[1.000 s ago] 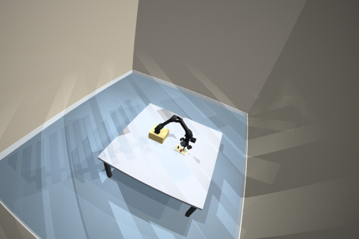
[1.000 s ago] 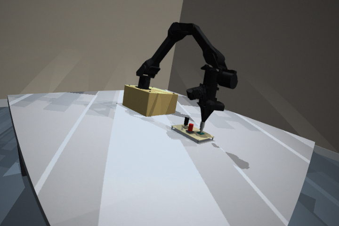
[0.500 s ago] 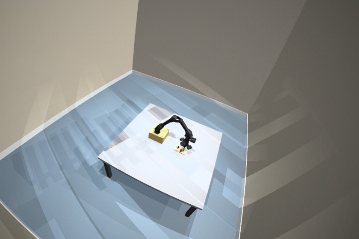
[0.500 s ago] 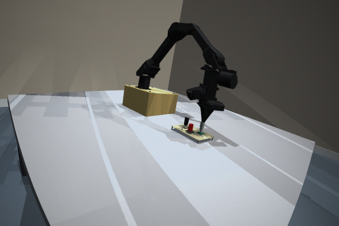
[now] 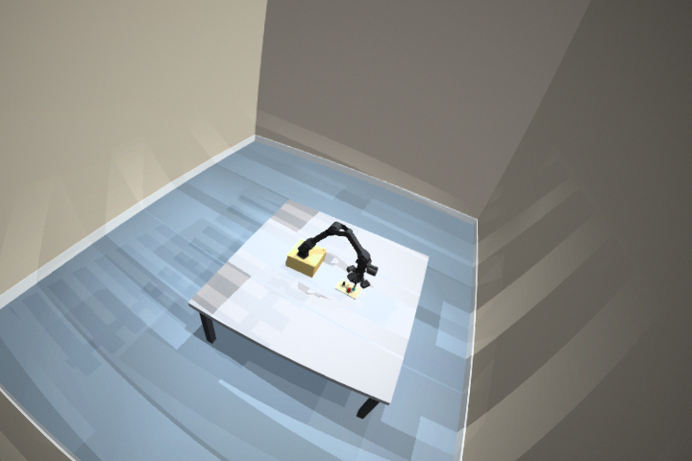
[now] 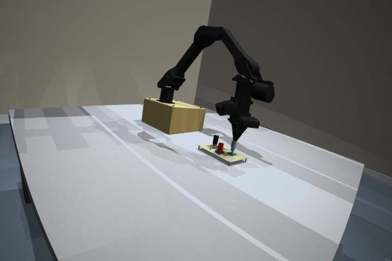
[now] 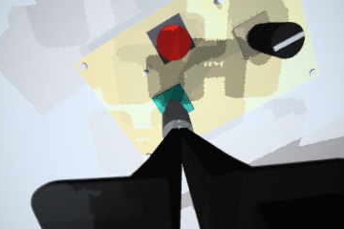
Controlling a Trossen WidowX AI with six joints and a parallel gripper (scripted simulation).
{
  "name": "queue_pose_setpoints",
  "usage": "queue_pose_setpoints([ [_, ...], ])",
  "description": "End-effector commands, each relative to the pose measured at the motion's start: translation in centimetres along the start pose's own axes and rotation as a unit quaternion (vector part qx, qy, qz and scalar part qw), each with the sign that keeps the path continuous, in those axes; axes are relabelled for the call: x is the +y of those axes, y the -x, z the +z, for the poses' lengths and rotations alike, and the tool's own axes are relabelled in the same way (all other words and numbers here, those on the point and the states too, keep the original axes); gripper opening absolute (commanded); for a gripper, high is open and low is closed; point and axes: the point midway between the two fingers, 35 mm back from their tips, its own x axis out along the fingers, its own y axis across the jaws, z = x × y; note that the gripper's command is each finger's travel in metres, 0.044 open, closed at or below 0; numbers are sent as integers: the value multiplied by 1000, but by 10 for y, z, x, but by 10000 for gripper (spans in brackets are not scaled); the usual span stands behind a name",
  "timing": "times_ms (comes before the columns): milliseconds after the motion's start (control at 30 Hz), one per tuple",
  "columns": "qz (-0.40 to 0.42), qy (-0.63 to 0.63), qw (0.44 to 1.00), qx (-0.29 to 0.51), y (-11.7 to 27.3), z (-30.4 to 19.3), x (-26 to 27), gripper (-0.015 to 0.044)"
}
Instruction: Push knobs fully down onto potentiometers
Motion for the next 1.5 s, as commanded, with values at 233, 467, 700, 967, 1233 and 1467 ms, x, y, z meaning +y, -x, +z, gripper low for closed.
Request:
queue_pose_setpoints([
  [233,-1,0,1000,-3,-18,-1,2,0],
  [467,-1,0,1000,-3,-19,-1,2,0],
  [700,-1,0,1000,-3,-20,-1,2,0],
  [967,-1,0,1000,-3,-21,-1,2,0],
  [1233,-1,0,1000,-3,-21,-1,2,0],
  [1467,-1,0,1000,-3,-22,-1,2,0],
])
